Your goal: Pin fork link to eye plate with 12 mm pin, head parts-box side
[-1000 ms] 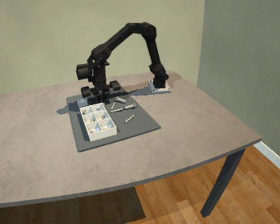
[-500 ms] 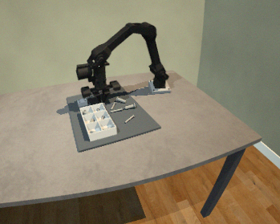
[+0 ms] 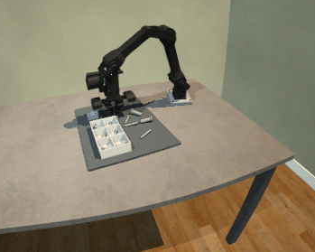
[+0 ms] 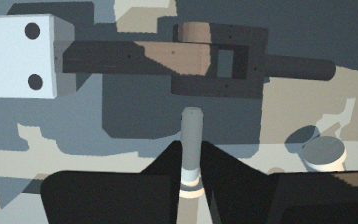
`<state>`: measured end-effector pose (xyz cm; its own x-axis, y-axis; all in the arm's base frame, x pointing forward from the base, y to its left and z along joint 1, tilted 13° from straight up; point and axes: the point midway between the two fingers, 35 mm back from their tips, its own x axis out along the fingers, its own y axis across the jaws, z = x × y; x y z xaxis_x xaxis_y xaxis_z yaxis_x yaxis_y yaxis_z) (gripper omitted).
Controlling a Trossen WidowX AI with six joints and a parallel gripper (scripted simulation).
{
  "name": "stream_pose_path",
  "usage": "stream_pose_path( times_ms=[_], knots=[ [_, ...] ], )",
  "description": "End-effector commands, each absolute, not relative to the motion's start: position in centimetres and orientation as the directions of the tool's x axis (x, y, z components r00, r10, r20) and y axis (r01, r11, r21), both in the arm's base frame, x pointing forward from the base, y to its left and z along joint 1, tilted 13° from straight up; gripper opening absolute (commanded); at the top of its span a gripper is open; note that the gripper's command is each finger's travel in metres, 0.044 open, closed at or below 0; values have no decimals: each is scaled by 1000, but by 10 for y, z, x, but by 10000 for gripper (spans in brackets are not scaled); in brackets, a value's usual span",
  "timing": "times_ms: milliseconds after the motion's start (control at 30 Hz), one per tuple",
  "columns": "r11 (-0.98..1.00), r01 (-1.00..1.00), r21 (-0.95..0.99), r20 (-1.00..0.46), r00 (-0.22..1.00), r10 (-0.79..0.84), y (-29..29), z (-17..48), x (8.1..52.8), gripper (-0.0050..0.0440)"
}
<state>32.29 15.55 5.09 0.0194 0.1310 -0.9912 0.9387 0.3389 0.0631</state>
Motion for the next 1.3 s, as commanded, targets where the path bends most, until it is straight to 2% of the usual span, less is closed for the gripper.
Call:
stream_pose_path(
  times_ms=[0, 1267],
  knots=[
    [338, 938, 83, -990, 38, 137, 156, 58, 324, -50],
    [339, 938, 70, -991, 26, 133, 144, 51, 327, -50]
  ],
)
